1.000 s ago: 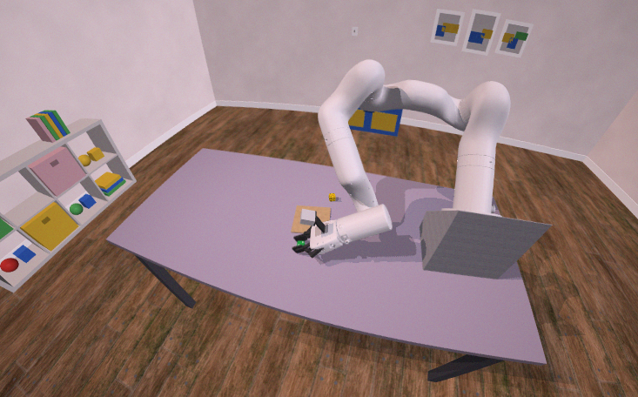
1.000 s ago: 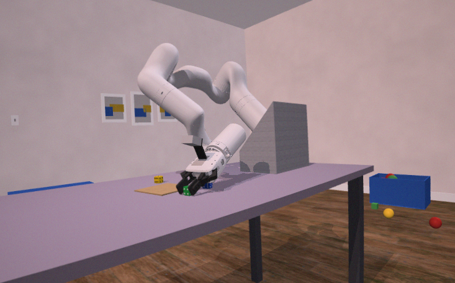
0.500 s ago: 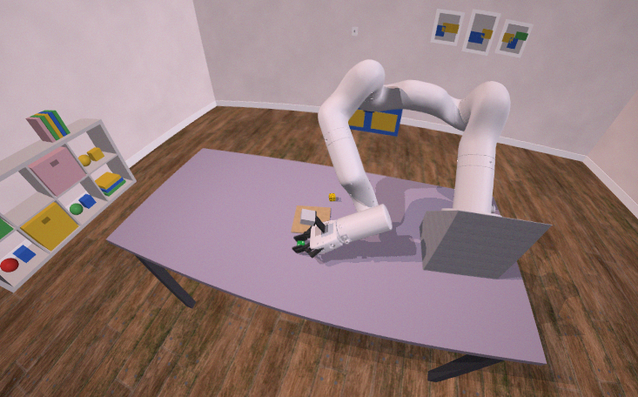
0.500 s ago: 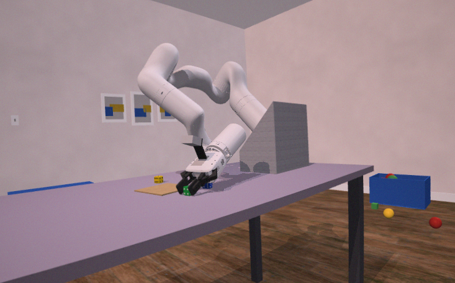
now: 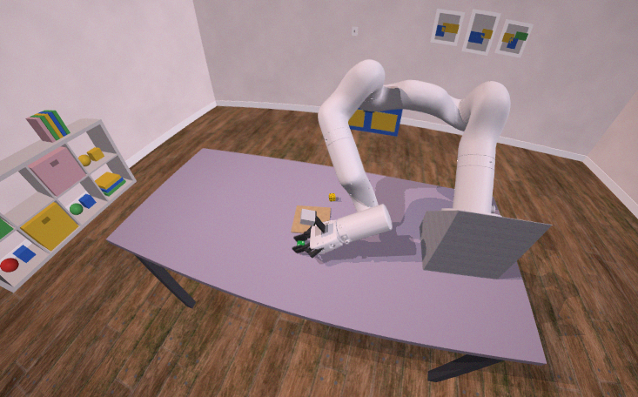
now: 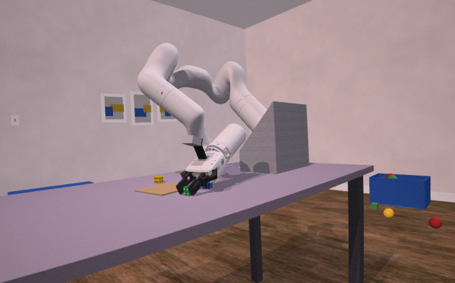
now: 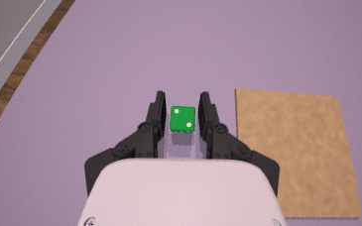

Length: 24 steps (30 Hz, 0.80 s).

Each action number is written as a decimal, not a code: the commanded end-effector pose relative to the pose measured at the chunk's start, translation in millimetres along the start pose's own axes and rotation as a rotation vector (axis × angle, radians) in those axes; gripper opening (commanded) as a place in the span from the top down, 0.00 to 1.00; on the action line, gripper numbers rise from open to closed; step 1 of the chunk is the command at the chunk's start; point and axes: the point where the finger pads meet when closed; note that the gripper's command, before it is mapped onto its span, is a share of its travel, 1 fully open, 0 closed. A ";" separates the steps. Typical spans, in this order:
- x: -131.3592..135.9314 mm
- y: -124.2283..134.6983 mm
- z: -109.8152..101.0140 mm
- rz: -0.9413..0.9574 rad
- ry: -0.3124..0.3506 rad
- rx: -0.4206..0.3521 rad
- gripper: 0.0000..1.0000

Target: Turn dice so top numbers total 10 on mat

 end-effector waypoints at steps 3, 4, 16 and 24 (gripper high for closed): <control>0.0 -0.7 0.1 0.000 0.000 0.001 0.58; 0.0 -0.7 0.1 0.000 0.000 0.001 0.58; 0.0 -0.7 -28.3 0.000 0.000 0.001 0.58; 0.0 -0.7 -46.5 0.000 0.000 0.001 0.58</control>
Point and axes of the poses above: the point where the finger pads meet when closed, its own z axis out along the fingers, its own x axis across the jaws, y = z × x, and after that the axes turned 6 degrees about z, right-handed
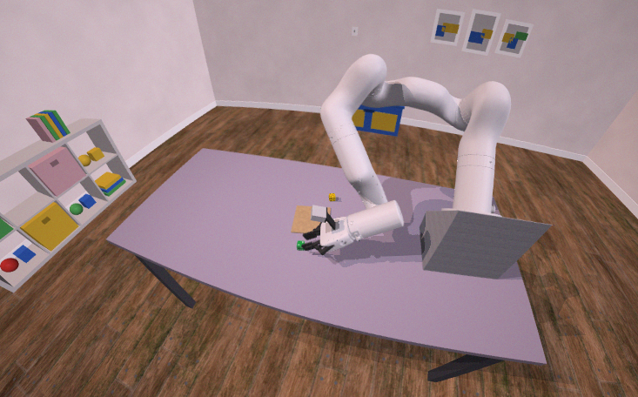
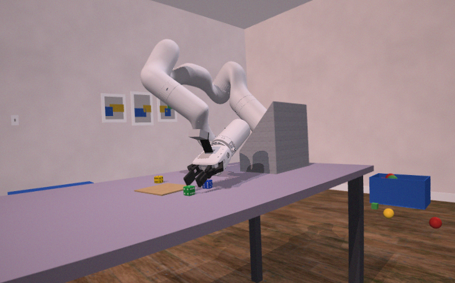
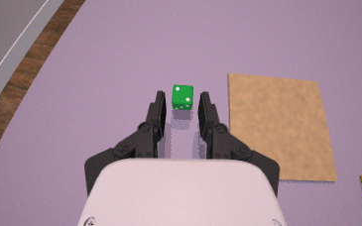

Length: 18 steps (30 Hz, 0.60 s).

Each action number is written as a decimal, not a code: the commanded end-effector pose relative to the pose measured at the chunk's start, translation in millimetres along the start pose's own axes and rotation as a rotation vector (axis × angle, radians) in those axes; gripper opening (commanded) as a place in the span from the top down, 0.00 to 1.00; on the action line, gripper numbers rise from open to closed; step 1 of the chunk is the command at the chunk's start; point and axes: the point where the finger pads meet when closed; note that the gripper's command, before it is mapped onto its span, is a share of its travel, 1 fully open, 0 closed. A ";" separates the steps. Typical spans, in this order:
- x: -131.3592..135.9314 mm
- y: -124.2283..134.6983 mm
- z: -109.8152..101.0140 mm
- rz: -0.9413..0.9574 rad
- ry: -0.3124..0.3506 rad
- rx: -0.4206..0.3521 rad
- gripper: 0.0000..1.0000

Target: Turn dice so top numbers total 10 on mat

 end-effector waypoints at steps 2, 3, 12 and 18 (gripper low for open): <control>0.0 -0.8 -11.9 0.000 0.000 0.001 0.58; 0.0 -0.8 -12.5 0.000 0.000 0.001 0.58; -0.4 -4.1 -14.5 0.000 0.000 0.001 0.58; -2.3 -22.7 -24.5 0.000 0.000 0.001 0.58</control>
Point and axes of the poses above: the point where the finger pads meet when closed, its own z axis out along the fingers, its own x axis across the jaws, y = z × x, and after that the axes turned 6 degrees about z, right-handed
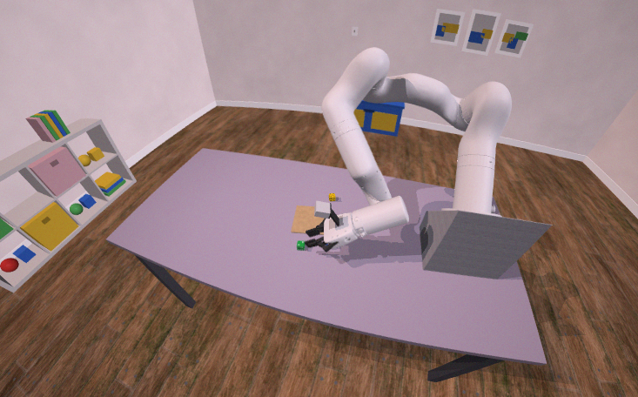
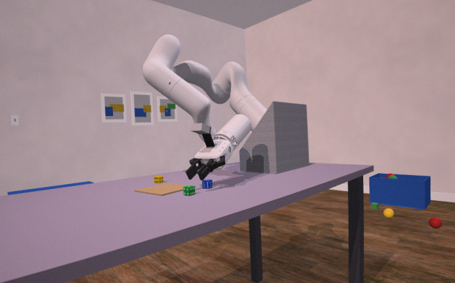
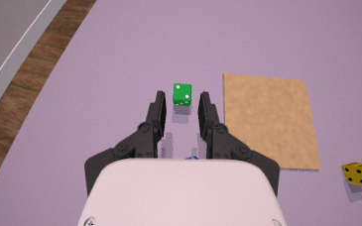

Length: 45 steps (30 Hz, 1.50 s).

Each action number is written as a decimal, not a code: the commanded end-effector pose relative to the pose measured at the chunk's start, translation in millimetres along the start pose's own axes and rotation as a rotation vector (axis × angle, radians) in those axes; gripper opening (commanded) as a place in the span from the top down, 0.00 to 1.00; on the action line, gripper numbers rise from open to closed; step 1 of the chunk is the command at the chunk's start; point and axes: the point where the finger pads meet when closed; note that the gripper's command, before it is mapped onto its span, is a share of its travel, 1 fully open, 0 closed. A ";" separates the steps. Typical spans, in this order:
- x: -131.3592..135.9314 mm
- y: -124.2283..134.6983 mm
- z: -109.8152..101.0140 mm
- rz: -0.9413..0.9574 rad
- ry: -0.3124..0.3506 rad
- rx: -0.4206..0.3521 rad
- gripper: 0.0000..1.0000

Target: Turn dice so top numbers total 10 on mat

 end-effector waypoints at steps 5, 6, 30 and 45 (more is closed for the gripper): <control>-3.3 -31.7 -16.5 0.000 0.000 0.001 0.58; -3.6 -34.8 -18.2 0.000 0.000 0.001 0.58; -5.7 -56.2 -14.3 0.000 0.028 -0.265 0.58; -5.9 -71.6 -3.8 -0.004 0.069 -0.594 0.58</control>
Point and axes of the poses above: the point where the finger pads meet when closed, its own z axis out along the fingers, its own x axis across the jaws, y = z × x, and after that the axes turned 6 degrees about z, right-handed
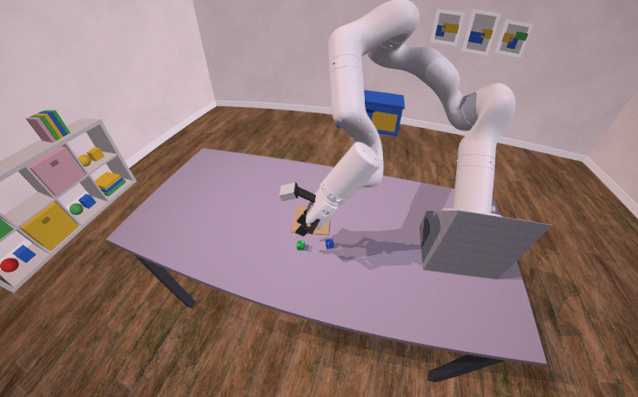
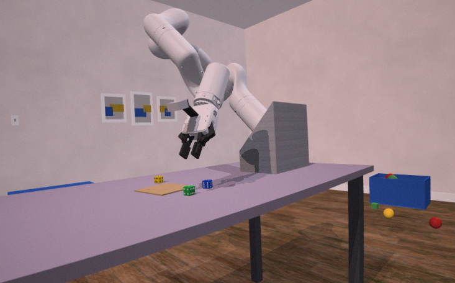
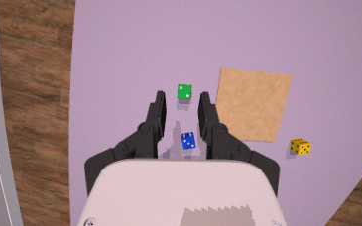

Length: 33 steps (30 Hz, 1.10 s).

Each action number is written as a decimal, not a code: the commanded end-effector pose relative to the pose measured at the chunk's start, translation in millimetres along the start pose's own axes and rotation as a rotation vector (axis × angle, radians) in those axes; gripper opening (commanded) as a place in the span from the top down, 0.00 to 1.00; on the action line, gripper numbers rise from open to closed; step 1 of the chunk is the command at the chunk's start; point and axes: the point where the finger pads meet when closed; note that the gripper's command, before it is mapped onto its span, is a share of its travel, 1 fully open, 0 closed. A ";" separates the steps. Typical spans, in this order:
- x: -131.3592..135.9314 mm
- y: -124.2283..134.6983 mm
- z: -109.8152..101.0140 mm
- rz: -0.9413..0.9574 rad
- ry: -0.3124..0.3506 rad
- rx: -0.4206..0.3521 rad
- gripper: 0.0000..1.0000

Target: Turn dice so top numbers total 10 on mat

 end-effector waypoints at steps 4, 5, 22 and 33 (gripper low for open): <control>2.2 -9.9 3.2 -0.014 0.050 -0.210 0.58; 2.2 -10.6 3.3 -0.014 0.052 -0.224 0.58; -0.6 -29.6 3.8 -0.009 0.085 -0.542 0.58; -1.6 -31.0 3.3 -0.008 0.083 -0.571 0.00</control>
Point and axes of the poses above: the point where the finger pads meet when closed, its own z axis out along the fingers, its own x axis across the jaws, y = z × x, and after that the axes turned 6 degrees about z, right-handed
